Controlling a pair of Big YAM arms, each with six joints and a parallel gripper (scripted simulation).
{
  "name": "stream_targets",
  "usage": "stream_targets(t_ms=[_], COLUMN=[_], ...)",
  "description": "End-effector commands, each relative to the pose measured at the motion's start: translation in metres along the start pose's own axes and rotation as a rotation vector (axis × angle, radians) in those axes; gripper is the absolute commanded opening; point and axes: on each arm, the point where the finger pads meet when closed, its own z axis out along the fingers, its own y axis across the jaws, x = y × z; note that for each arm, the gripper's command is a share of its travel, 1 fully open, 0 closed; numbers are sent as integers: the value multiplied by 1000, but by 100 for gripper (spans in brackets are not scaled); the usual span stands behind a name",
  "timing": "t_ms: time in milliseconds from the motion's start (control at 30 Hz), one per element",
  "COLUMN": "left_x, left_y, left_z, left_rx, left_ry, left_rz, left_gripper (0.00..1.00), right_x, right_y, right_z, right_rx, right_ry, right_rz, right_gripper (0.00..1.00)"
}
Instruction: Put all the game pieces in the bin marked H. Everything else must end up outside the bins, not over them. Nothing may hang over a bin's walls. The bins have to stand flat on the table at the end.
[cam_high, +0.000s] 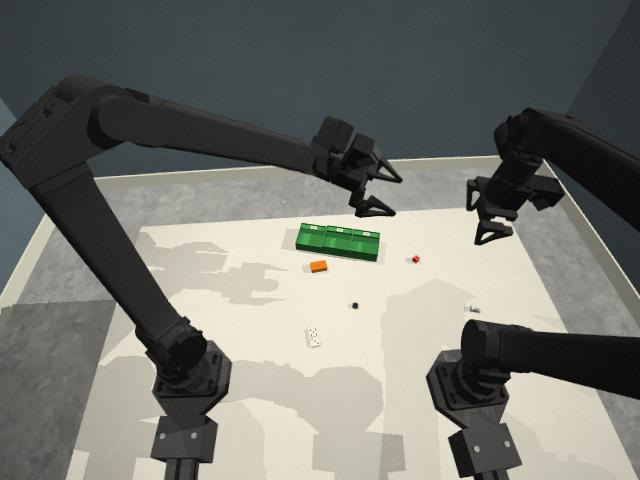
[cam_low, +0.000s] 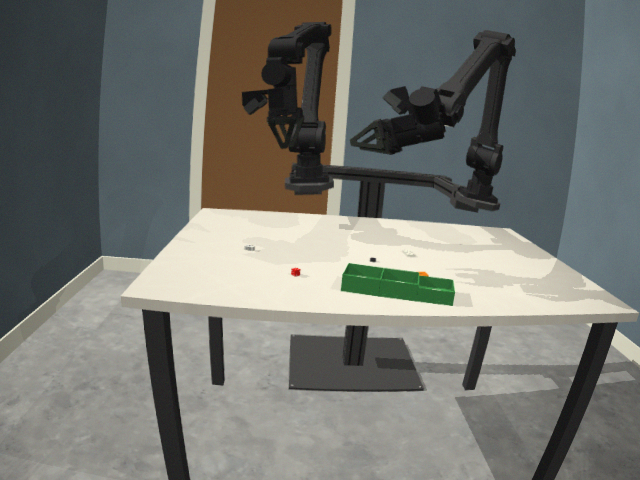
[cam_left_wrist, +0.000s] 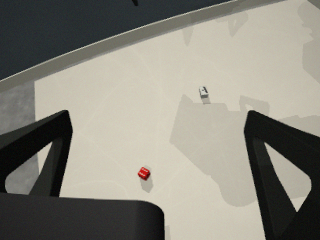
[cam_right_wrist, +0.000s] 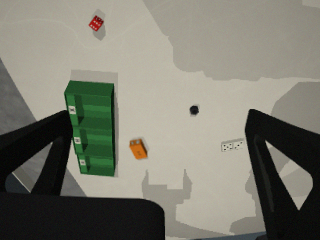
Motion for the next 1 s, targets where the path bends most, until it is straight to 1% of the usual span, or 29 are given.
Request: stream_targets(t_ms=[0, 400, 467, 967], left_x=[-5, -5, -5, -5], left_y=[2, 2, 2, 2], left_z=[-1, -1, -1, -1], left_rx=[-4, -4, -4, -4], left_ry=[-5, -5, -5, -5], left_rz=[10, 10, 10, 10], left_gripper=[100, 100, 100, 100], right_x=[-9, -58, -58, -132], right_y=[-5, -13, -13, -44], right_z=[-5, -8, -8, -16], right_rx=[-3, -13, -13, -28], right_ry=[-2, -21, -21, -52], right_rz=[47, 220, 220, 503], right_gripper=[100, 100, 100, 100])
